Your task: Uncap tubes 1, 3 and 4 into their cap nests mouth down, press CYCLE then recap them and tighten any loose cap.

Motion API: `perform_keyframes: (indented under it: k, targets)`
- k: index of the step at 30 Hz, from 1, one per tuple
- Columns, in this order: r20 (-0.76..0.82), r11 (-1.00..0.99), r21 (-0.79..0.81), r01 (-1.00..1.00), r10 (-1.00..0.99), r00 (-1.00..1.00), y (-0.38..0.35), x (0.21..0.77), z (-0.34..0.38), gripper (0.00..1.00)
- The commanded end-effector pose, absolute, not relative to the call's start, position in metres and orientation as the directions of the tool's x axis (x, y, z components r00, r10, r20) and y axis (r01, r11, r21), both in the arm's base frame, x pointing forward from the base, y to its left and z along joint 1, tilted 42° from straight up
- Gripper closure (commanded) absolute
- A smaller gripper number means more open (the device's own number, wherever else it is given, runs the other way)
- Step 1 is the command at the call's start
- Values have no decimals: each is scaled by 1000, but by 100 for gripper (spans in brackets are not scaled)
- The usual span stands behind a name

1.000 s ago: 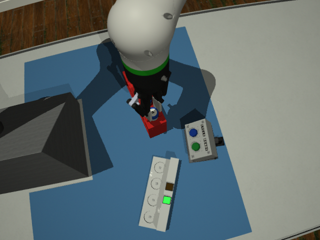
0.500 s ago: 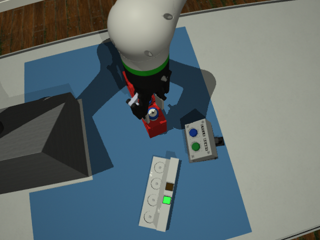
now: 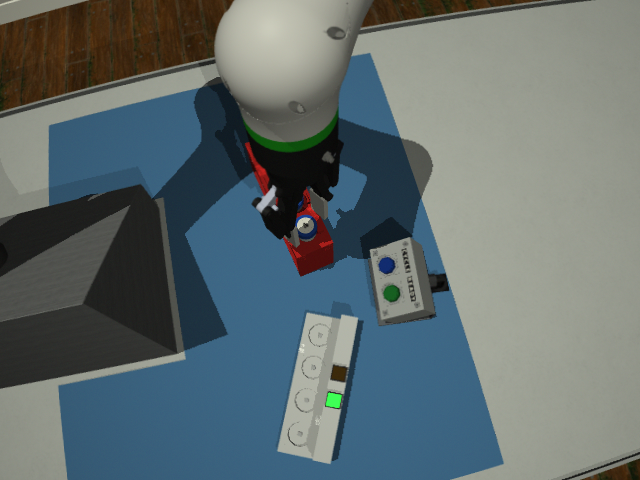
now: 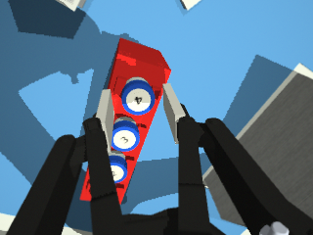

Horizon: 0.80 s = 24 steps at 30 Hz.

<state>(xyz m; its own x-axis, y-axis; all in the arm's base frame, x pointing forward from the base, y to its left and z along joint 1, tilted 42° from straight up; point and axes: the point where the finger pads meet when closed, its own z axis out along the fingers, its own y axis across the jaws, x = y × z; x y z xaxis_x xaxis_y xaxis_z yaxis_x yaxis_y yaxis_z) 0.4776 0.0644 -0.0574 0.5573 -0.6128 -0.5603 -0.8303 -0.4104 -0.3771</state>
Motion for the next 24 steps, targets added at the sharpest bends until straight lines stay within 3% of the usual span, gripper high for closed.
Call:
perform_keyframes:
  k: [1,19,20,24]
  targets:
    - [-560,-410,-377,-830,-613,557,65,478,-58,65]
    - [-560,-410,-377,-830,-613,557,69,478,-63,65]
    - [-560,-410,-377,-830,-613,557,69,478,-63,100]
    - [-560,-410,-377,-830,-613,557,69,478,-63,100]
